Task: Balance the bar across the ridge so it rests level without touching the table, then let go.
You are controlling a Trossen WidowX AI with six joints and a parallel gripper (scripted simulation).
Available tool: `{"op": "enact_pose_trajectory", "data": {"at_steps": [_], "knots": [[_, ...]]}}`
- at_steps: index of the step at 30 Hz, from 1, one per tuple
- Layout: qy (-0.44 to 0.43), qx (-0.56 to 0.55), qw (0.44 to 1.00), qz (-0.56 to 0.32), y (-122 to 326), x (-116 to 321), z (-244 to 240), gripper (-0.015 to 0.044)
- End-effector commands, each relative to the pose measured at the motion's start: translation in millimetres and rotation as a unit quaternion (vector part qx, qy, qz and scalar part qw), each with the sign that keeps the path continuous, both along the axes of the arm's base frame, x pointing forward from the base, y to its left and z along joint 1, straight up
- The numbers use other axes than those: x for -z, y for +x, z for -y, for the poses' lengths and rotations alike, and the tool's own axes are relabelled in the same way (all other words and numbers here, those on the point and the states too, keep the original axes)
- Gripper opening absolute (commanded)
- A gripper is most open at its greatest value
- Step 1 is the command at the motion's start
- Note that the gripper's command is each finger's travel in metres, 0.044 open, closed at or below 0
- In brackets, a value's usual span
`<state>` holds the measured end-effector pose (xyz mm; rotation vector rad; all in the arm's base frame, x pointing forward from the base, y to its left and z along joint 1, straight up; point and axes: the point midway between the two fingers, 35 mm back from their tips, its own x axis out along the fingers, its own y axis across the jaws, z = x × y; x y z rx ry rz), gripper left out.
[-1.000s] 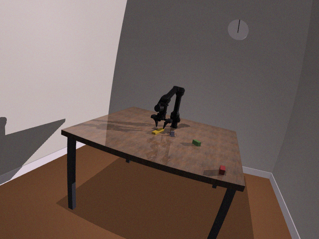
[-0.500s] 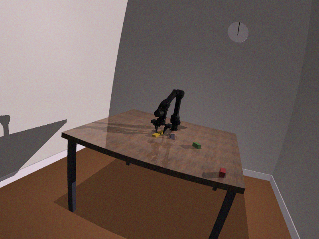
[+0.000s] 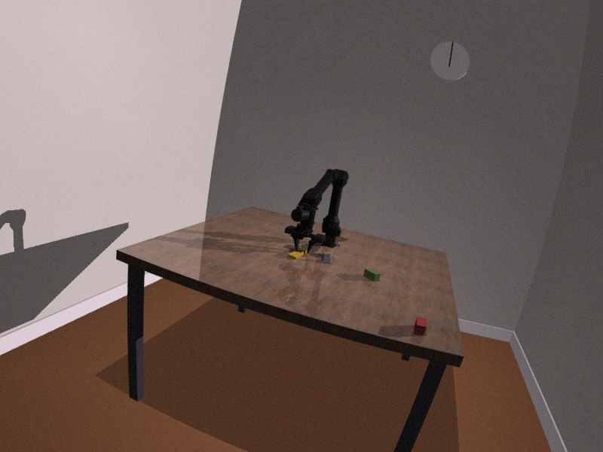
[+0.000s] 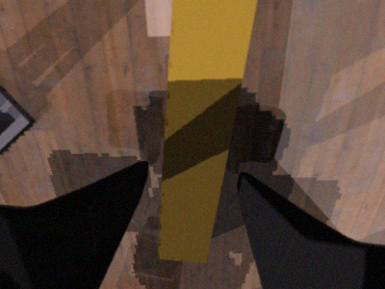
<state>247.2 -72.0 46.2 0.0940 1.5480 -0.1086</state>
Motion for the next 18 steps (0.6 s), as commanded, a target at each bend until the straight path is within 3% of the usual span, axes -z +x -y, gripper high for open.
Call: {"op": "enact_pose_trajectory", "data": {"at_steps": [1,3,10,13,18], "knots": [[0.0,0.0,1.0,0.0,0.0,0.0,-0.1,0.0184],[0.0,0.0,1.0,0.0,0.0,0.0,-0.1,0.0131],[0.0,0.0,1.0,0.0,0.0,0.0,-0.1,0.0085],[0.0,0.0,1.0,0.0,0.6,-3.7,0.1,0.0006],[0.001,0.0,1.0,0.0,2.3,-16.2,0.4,0.0]]}}
